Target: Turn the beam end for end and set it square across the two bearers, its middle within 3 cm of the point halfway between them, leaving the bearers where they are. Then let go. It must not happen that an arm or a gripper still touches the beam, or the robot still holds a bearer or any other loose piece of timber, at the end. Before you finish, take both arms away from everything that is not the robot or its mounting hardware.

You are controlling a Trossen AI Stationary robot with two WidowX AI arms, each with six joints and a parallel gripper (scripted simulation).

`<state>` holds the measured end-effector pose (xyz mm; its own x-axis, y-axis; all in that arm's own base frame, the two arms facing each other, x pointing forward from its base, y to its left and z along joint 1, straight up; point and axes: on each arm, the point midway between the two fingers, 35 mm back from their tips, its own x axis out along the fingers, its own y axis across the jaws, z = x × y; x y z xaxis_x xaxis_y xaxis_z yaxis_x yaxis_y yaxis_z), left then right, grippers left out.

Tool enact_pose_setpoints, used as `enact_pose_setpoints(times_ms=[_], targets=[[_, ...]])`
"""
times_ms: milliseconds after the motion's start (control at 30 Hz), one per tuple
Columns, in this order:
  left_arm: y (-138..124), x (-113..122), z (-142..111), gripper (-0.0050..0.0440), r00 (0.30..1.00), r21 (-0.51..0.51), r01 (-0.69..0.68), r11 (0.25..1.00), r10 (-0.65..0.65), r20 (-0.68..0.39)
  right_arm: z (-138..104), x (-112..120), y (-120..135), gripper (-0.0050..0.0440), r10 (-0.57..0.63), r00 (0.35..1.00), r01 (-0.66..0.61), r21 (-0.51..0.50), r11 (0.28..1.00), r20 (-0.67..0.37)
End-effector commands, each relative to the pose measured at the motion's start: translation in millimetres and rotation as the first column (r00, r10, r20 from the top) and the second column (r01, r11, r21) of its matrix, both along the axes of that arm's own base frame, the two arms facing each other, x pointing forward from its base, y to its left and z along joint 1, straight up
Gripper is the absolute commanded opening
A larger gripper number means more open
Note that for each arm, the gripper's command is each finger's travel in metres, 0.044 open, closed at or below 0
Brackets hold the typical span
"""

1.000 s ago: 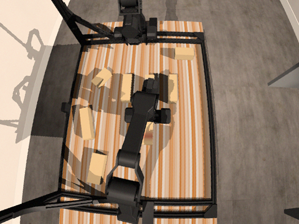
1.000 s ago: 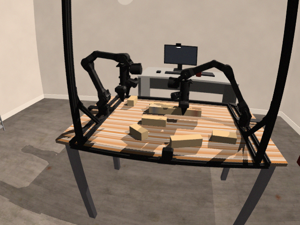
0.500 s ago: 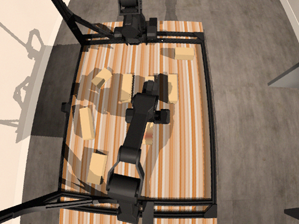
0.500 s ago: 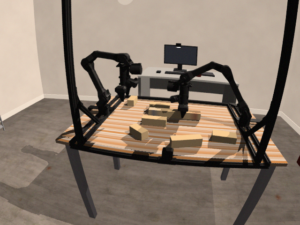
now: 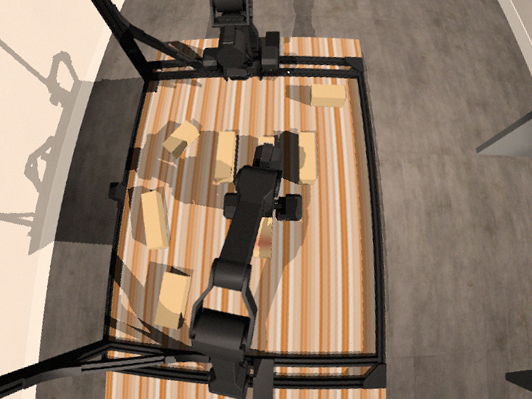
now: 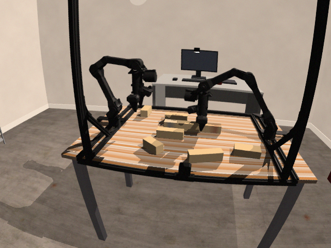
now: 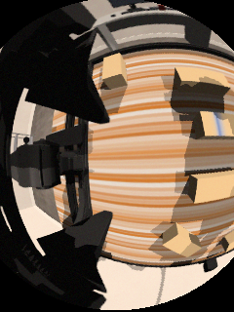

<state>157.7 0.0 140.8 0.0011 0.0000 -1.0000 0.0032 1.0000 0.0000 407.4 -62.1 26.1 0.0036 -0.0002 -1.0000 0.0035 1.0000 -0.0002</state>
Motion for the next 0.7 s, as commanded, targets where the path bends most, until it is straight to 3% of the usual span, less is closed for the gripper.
enact_pose_setpoints(times_ms=[0, 133, 333, 667], targets=[[0.0, -0.2, 0.1, 0.044, 1.0, 0.0, 0.002, 1.0, -0.002, -0.001, -4.2, -0.1, 0.4, 0.036, -0.002, 1.0, 0.002, 0.0, 1.0, -0.004], [0.0, -0.2, 0.1, 0.044, 1.0, 0.0, 0.002, 1.0, -0.002, -0.001, -6.0, 0.1, 0.6, 0.044, -0.002, 1.0, 0.002, 0.0, 1.0, -0.004], [0.0, -0.2, 0.1, 0.044, 1.0, 0.0, 0.002, 1.0, -0.002, -0.001, -4.8, 0.1, 0.5, 0.044, -0.002, 1.0, 0.002, 0.0, 1.0, -0.004], [0.0, -0.2, 0.1, 0.044, 1.0, 0.0, 0.002, 1.0, -0.002, -0.001, 22.0, -1.5, 0.7, 0.044, -0.002, 1.0, 0.002, 0.0, 1.0, -0.004]])
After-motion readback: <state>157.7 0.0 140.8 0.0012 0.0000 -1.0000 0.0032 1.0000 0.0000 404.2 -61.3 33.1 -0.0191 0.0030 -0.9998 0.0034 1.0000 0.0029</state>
